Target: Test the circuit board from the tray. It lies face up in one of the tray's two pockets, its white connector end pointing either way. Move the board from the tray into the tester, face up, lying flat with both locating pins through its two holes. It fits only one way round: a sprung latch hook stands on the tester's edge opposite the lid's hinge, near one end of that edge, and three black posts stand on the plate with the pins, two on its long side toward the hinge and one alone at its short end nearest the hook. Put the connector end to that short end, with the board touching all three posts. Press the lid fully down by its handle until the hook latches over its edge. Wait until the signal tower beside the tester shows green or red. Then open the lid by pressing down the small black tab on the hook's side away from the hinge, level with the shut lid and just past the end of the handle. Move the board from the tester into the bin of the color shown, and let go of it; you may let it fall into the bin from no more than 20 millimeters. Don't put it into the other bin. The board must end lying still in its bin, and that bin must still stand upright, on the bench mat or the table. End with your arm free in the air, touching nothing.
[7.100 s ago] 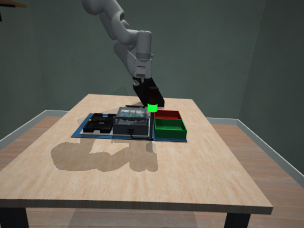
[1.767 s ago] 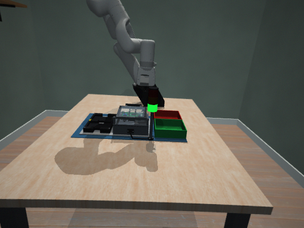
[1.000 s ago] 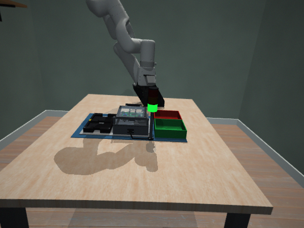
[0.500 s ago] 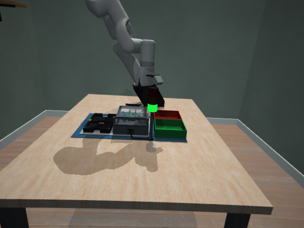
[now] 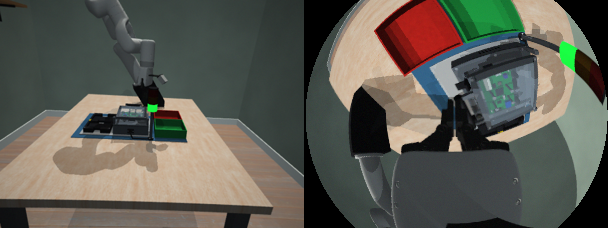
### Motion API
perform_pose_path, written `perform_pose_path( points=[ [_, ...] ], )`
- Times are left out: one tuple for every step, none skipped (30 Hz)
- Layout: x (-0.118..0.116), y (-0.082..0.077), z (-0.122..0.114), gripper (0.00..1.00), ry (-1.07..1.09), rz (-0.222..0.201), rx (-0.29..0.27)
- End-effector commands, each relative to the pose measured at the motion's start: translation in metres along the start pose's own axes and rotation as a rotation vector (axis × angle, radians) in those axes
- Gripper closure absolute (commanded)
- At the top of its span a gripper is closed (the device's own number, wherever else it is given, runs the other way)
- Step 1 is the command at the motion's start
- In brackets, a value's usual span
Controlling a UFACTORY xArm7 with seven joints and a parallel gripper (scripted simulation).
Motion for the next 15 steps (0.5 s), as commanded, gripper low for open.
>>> perform_pose_path(
  points=[
    [0.0008,-0.0012,0.0014,1.00,-0.167,0.013,0.000],
    [0.0008,-0.0012,0.0014,1.00,-0.197,0.013,0.001],
    [0.0008,-0.0012,0.0014,1.00,-0.226,0.013,0.001],
    [0.0008,-0.0012,0.0014,1.00,-0.253,0.013,0.001],
    [0.0008,-0.0012,0.0014,1.00,-0.279,0.013,0.001],
    [0.0008,-0.0012,0.0014,1.00,-0.303,0.013,0.001],
    [0.0008,-0.0012,0.0014,1.00,-0.303,0.013,0.001],
    [0.0008,-0.0012,0.0014,1.00,-0.303,0.013,0.001],
    [0.0008,-0.0012,0.0014,1.00,-0.324,0.013,0.001],
    [0.0008,-0.0012,0.0014,1.00,-0.344,0.013,0.001],
    [0.0008,-0.0012,0.0014,1.00,-0.361,0.013,0.002],
    [0.0008,-0.0012,0.0014,1.00,-0.377,0.013,0.002],
    [0.0008,-0.0012,0.0014,1.00,-0.390,0.012,0.002],
    [0.0008,-0.0012,0.0014,1.00,-0.402,0.012,0.002],
    [0.0008,-0.0012,0.0014,1.00,-0.412,0.012,0.002]
  ],
)
Point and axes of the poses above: the point where the finger pads meet when closed, its own y axis out along the fingers, its own x axis across the jaws, z = x × y, the point moved 3 cm from there along -y, back along the fingers, and after that the axes turned 14 degrees about y, right-handed, at the moved point
